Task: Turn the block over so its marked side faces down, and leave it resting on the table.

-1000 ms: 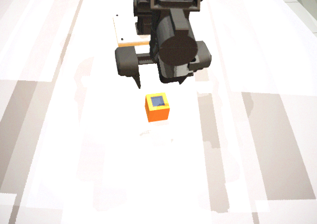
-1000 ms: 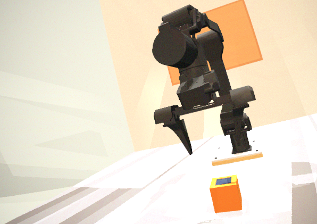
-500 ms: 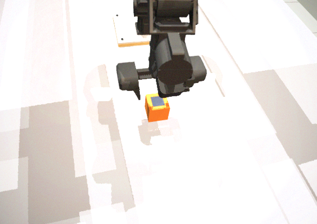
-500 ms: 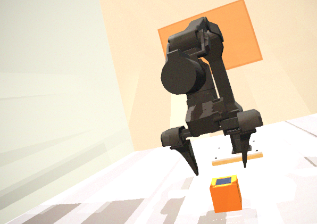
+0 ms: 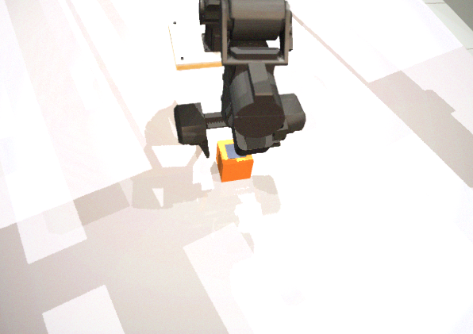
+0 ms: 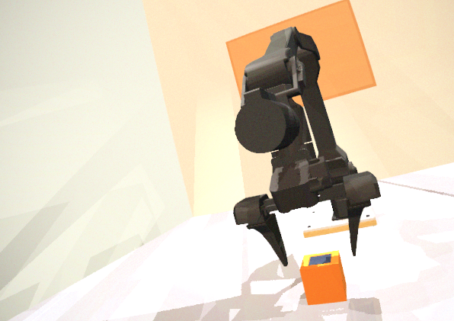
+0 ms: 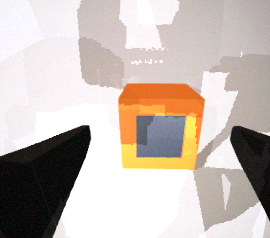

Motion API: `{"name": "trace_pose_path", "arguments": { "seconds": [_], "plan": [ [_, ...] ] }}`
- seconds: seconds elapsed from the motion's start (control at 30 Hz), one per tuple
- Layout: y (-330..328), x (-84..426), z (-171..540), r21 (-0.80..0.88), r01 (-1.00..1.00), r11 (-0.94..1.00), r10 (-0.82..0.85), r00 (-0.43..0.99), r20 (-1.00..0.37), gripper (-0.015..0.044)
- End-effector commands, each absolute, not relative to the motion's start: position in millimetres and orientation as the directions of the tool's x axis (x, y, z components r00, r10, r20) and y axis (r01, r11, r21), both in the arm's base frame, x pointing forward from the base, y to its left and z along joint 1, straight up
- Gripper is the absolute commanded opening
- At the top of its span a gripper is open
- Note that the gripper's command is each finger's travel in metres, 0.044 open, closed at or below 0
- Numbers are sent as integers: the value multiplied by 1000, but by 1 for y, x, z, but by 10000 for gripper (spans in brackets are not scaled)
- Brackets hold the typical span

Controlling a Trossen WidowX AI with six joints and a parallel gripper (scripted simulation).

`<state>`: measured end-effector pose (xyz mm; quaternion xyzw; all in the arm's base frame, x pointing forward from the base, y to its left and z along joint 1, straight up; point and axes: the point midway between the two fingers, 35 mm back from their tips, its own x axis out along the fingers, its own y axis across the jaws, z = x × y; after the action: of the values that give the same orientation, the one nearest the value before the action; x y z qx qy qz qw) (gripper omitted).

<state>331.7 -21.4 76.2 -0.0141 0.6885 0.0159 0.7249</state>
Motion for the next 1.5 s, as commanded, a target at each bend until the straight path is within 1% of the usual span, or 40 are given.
{"name": "trace_pose_path", "arguments": {
  "seconds": [0.0, 0.3, 0.57, 1.2, 1.33, 1.47],
  "plan": [
    [-22, 330, 64, -1, -43, 999, 0, 32, -999, 440],
    [-22, 330, 54, -1, -43, 999, 0, 32, -999, 440],
    [-22, 330, 54, -1, -43, 999, 0, 32, -999, 230],
    [-22, 330, 54, -1, -43, 999, 0, 32, -999, 103],
    [-22, 330, 69, -1, -43, 999, 0, 32, -999, 0],
    [-22, 329, 84, -1, -43, 999, 0, 32, -999, 0]
  ]
}}
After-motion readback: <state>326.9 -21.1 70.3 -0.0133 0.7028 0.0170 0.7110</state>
